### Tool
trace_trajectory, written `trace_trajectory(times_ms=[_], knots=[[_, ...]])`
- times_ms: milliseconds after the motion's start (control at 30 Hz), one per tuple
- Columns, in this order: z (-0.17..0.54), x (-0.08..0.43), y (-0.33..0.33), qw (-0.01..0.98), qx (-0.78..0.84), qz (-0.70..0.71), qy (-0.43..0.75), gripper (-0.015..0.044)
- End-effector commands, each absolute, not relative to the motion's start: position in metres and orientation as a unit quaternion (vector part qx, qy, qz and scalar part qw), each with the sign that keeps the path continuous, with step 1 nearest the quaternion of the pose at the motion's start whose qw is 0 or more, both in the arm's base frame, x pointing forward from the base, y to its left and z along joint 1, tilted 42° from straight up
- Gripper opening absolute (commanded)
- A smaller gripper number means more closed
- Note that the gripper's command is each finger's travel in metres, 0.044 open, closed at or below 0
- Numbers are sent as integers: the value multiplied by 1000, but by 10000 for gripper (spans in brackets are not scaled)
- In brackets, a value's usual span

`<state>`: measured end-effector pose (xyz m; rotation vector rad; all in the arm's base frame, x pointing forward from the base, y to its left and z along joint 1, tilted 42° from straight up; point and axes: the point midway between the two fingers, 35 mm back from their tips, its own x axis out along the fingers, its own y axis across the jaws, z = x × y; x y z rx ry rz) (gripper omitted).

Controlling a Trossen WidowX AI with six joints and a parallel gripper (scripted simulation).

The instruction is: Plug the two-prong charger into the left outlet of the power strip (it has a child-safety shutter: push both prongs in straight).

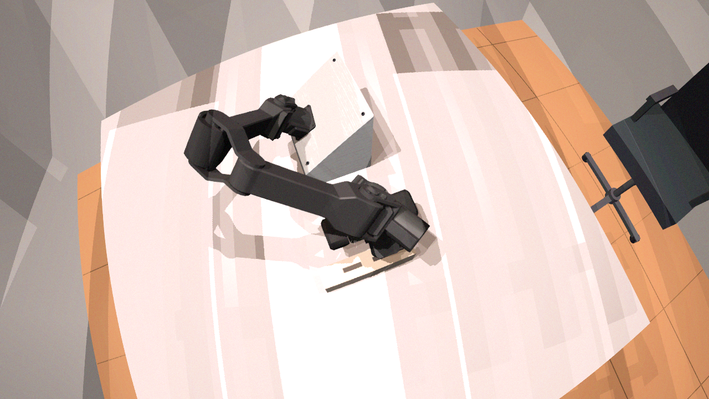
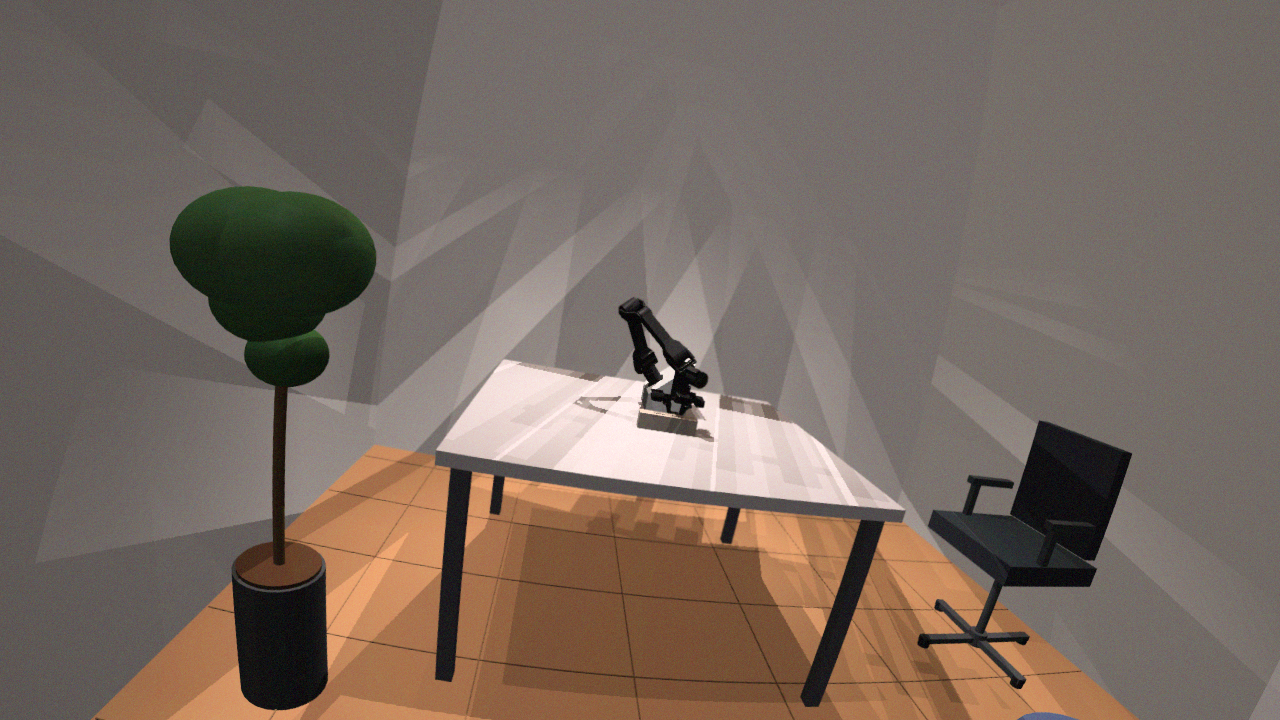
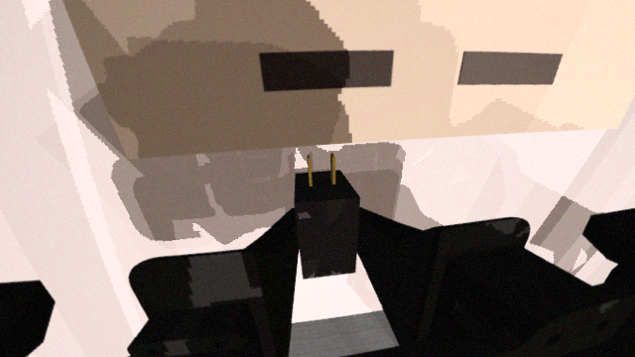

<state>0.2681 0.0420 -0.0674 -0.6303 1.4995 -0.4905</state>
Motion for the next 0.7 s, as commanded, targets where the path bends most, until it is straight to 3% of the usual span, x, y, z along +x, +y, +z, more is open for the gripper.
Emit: trace_trajectory(times_ms=[0, 667], knots=[[-67, 269, 41, 660, -283, -216, 662, 0], [-66, 274, 42, 660, -283, -216, 662, 0]])
